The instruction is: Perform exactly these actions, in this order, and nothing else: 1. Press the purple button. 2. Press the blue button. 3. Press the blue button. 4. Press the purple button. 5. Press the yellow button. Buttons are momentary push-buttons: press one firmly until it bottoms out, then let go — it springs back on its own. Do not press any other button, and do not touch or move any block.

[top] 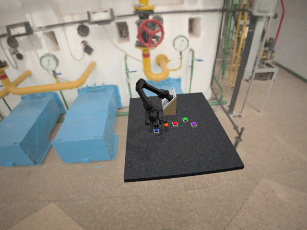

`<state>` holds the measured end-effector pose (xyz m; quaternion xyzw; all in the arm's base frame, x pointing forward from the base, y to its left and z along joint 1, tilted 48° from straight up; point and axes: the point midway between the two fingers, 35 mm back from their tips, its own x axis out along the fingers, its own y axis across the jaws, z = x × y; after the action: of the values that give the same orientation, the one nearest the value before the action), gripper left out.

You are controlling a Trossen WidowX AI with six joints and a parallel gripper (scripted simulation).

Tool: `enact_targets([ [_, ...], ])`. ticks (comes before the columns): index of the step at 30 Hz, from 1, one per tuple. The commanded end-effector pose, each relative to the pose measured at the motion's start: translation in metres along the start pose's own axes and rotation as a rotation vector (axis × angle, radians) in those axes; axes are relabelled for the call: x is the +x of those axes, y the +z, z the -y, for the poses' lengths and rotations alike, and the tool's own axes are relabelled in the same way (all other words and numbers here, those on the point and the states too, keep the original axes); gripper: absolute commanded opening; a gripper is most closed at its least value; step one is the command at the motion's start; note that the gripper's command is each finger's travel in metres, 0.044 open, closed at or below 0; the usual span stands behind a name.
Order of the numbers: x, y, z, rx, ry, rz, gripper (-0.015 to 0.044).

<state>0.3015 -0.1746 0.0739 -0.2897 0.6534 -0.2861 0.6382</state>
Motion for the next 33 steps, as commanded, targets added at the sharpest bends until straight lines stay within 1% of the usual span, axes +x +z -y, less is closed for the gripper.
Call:
enact_targets([
  [1, -0.008, 0.001, 0.003, 0.009, -0.006, 0.001, 0.002],
  [6, -0.065, 0.001, 0.002, 0.009, -0.004, 0.001, 0.002],
  [9, -0.067, 0.001, 0.002, 0.009, -0.004, 0.001, 0.002],
  [11, -0.068, 0.007, -0.01, 0.007, 0.005, 0.006, 0.002],
  [15, -0.075, 0.03, -0.085, 0.0, 0.05, 0.021, 0.002],
  [19, -0.082, 0.035, -0.167, -0.006, 0.075, 0.021, 0.002],
  [23, -0.084, 0.02, -0.246, -0.007, 0.073, 0.012, 0.002],
  [28, -0.075, -0.023, -0.333, 0.003, 0.033, 0.003, 0.002],
  [30, -0.071, -0.037, -0.353, 0.009, 0.015, 0.003, 0.002],
  [33, -0.07, -0.039, -0.355, 0.01, 0.013, 0.003, 0.002],
])
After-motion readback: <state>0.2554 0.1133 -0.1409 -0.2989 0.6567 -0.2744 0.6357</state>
